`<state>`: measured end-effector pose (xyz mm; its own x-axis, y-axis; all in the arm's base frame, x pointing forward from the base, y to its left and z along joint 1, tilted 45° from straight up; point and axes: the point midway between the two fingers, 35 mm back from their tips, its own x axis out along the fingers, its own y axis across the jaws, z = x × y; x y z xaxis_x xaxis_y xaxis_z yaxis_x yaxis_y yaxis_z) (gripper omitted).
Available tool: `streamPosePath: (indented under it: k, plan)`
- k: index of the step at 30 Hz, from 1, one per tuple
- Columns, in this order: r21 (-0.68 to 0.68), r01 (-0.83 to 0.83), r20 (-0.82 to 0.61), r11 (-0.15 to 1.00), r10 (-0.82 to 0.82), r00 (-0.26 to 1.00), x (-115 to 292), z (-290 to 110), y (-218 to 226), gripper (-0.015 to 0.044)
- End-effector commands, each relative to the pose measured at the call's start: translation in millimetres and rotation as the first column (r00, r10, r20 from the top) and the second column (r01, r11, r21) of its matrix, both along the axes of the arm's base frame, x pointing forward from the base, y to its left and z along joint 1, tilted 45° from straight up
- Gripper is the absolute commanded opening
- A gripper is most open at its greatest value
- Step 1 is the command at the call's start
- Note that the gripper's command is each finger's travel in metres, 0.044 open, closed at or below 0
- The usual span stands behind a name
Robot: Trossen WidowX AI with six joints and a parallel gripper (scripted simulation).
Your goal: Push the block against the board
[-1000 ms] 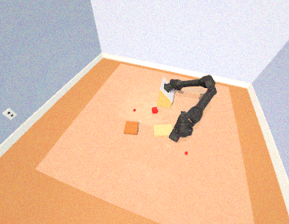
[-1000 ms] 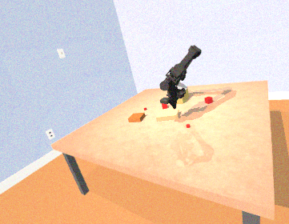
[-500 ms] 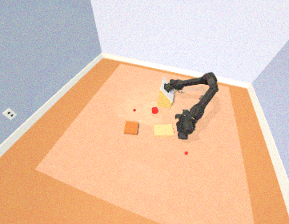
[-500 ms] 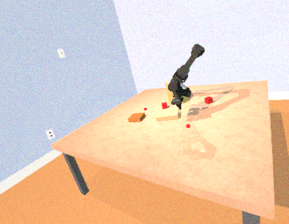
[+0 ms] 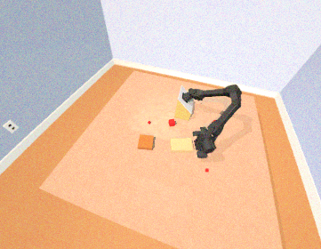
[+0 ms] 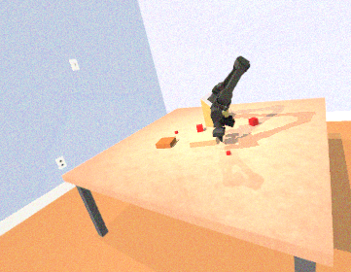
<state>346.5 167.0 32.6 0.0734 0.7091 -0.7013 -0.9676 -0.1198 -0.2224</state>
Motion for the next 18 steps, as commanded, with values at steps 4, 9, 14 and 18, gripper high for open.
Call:
streamPosePath:
  k: [4,9,14,18]
  plan:
    - [-0.002,0.009,0.003,1.0,-0.009,1.0,2.7,-4.4,-0.6,0.0]
    - [-0.003,0.009,0.003,1.0,-0.009,1.0,4.0,-6.9,-3.1,0.0]
    - [-0.004,0.009,0.003,1.0,-0.009,1.0,5.2,-9.5,-5.7,0.0]
    - [-0.004,0.009,0.003,1.0,-0.009,1.0,6.1,-11.5,-7.8,0.0]
